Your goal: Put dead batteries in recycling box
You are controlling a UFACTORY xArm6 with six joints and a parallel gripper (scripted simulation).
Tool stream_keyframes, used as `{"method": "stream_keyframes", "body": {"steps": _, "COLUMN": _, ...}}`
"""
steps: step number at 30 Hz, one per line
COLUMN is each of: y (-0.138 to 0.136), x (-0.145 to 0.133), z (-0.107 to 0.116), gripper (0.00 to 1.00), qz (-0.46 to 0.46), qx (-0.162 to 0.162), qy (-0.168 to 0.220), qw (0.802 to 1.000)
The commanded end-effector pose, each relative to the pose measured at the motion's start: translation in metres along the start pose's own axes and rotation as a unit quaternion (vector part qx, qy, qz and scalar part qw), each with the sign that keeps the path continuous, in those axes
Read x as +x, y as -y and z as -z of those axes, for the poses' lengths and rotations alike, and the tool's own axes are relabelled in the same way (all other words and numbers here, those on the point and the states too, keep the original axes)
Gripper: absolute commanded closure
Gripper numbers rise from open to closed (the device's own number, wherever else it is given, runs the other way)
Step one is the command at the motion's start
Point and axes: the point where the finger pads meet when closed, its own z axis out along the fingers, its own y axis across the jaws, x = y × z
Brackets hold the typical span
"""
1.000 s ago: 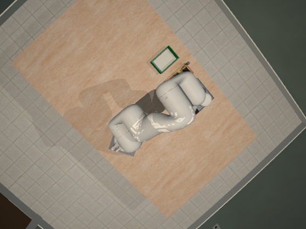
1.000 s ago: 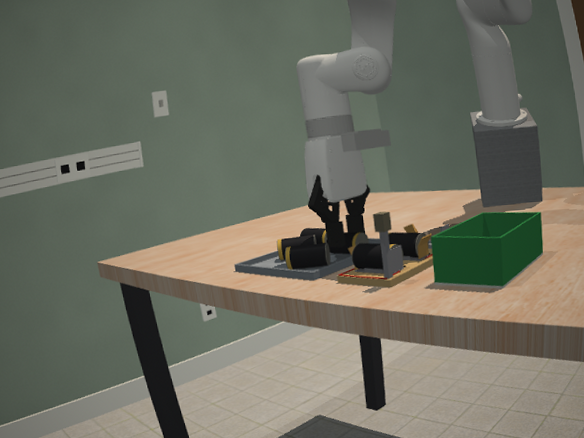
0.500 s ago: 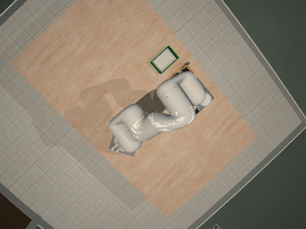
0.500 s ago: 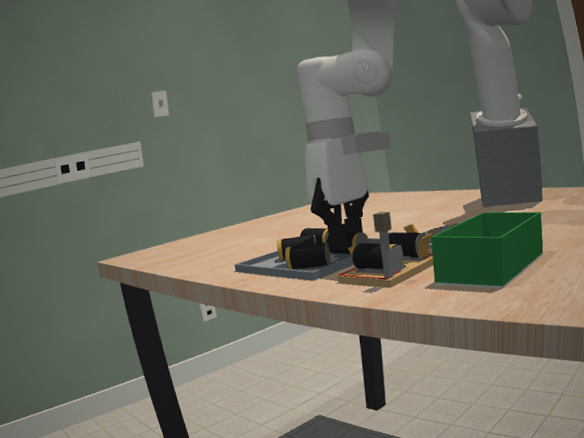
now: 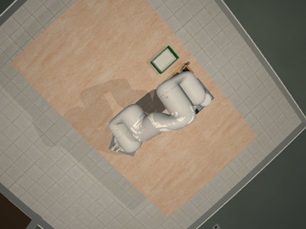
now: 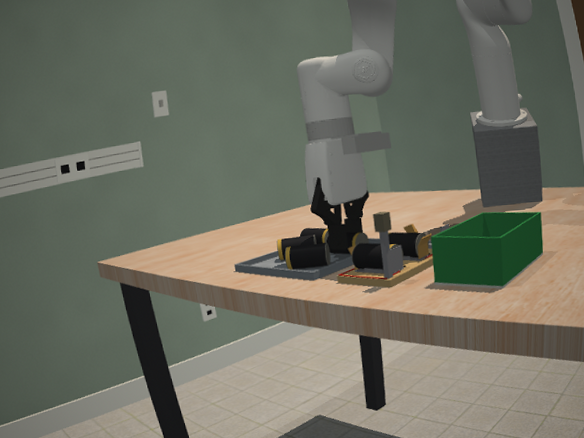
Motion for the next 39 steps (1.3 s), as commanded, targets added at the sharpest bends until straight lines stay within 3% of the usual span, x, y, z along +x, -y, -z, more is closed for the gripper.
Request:
{"method": "stream_keyframes", "body": {"steps": 1, "y": -0.001, "x": 0.000, "z": 0.001, "gripper": 0.72, "qz": 0.000, "qx": -0.001, "qy": 0.000, "qw": 1.000}}
{"method": "stream_keyframes", "body": {"steps": 13, "y": -0.001, "x": 0.000, "z": 0.003, "gripper": 0.72, "qz": 0.000, "qx": -0.001, "qy": 0.000, "qw": 1.000}}
{"method": "stream_keyframes", "body": {"steps": 26, "y": -0.001, "x": 0.000, "z": 0.044, "gripper": 0.72, "qz": 0.000, "qx": -0.001, "qy": 0.000, "qw": 1.000}}
{"method": "stream_keyframes", "body": {"steps": 34, "y": -0.001, "x": 0.000, "z": 0.049, "gripper": 0.72, "qz": 0.000, "qx": -0.001, "qy": 0.000, "qw": 1.000}}
{"method": "stream_keyframes", "body": {"steps": 37, "y": -0.001, "x": 0.000, "z": 0.072, "gripper": 0.72, "qz": 0.000, "qx": -0.001, "qy": 0.000, "qw": 1.000}}
{"method": "stream_keyframes", "body": {"steps": 39, "y": -0.001, "x": 0.000, "z": 0.072, "gripper": 0.72, "qz": 0.000, "qx": -0.001, "qy": 0.000, "qw": 1.000}}
